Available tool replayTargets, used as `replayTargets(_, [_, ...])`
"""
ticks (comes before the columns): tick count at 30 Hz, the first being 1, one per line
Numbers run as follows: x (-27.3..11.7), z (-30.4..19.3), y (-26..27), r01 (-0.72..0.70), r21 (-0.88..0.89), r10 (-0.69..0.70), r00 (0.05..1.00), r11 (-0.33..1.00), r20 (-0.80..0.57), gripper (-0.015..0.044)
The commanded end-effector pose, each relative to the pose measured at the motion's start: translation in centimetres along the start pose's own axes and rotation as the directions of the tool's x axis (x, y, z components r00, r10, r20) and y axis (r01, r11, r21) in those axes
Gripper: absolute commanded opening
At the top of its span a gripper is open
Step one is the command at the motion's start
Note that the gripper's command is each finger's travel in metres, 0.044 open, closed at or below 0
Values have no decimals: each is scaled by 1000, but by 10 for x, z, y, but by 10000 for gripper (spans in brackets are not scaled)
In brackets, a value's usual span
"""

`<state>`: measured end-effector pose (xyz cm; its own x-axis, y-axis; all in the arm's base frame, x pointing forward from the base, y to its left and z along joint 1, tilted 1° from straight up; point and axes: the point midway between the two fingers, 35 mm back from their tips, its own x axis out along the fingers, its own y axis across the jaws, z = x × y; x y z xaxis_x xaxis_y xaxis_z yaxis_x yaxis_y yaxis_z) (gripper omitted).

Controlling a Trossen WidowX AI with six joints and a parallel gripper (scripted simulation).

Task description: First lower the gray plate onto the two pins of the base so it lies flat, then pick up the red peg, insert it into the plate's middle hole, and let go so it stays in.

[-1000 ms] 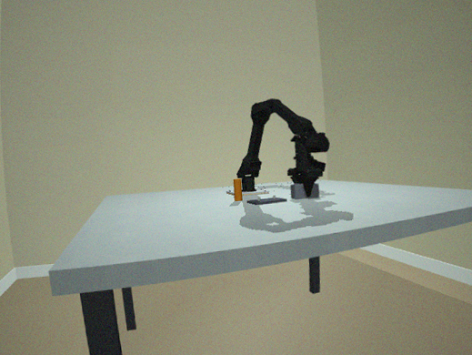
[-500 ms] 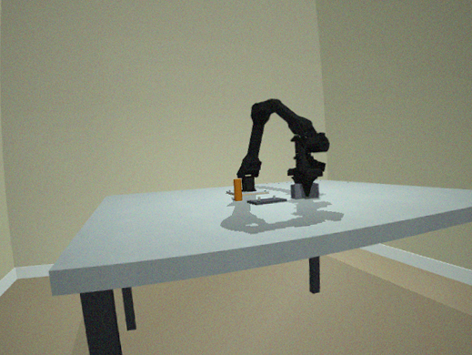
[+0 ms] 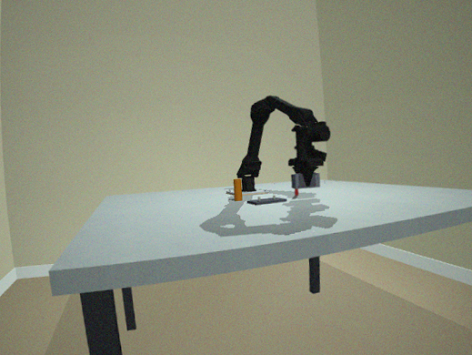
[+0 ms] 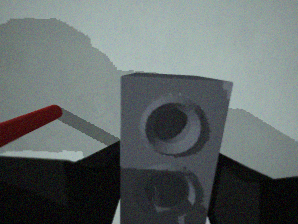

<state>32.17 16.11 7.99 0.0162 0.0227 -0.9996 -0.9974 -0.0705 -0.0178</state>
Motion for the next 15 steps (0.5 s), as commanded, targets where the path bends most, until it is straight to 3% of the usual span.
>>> replayTargets(1, [-14, 1, -3, 6, 1, -6, 1000, 1000, 8, 0])
replayTargets(15, [-60, 0, -3, 8, -6, -8, 1000, 1000, 6, 0])
